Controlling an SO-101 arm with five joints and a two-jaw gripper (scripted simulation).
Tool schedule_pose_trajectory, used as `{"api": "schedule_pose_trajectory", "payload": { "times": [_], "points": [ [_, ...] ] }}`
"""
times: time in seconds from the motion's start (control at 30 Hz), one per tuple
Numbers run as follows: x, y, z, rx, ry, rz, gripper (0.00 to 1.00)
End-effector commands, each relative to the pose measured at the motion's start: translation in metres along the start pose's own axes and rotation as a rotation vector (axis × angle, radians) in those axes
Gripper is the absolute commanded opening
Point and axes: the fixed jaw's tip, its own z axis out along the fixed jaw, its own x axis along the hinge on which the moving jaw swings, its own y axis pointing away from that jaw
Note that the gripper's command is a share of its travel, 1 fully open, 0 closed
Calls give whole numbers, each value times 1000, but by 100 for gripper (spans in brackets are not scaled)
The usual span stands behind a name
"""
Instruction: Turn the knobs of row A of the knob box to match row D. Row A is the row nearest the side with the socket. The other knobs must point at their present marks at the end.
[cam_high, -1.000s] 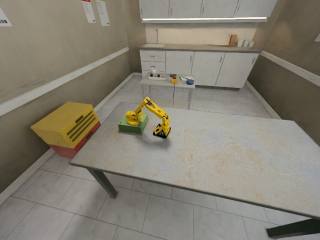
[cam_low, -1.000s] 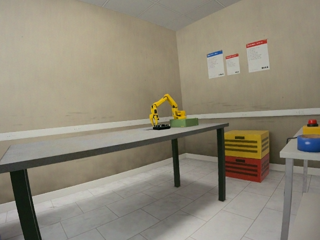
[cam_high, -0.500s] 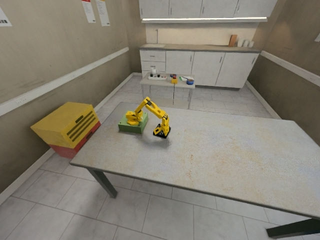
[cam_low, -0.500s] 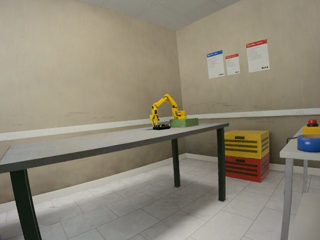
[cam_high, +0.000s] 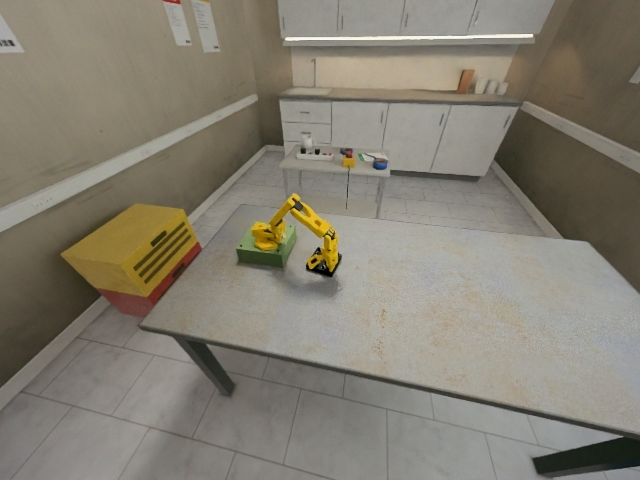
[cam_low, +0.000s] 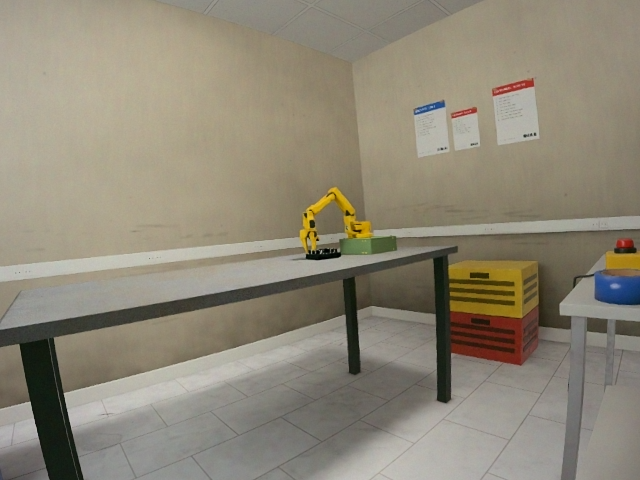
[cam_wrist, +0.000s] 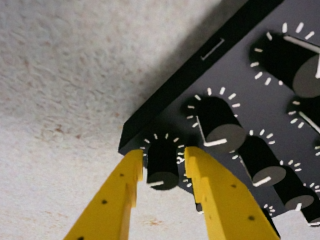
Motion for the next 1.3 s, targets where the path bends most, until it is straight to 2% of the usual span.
{"api": "schedule_pose_trajectory", "payload": {
  "times": [0.0,1.27],
  "points": [
    [-3,-3,4,14,-14,1,10],
    [-4,-3,4,14,-14,36,1]
  ]
}}
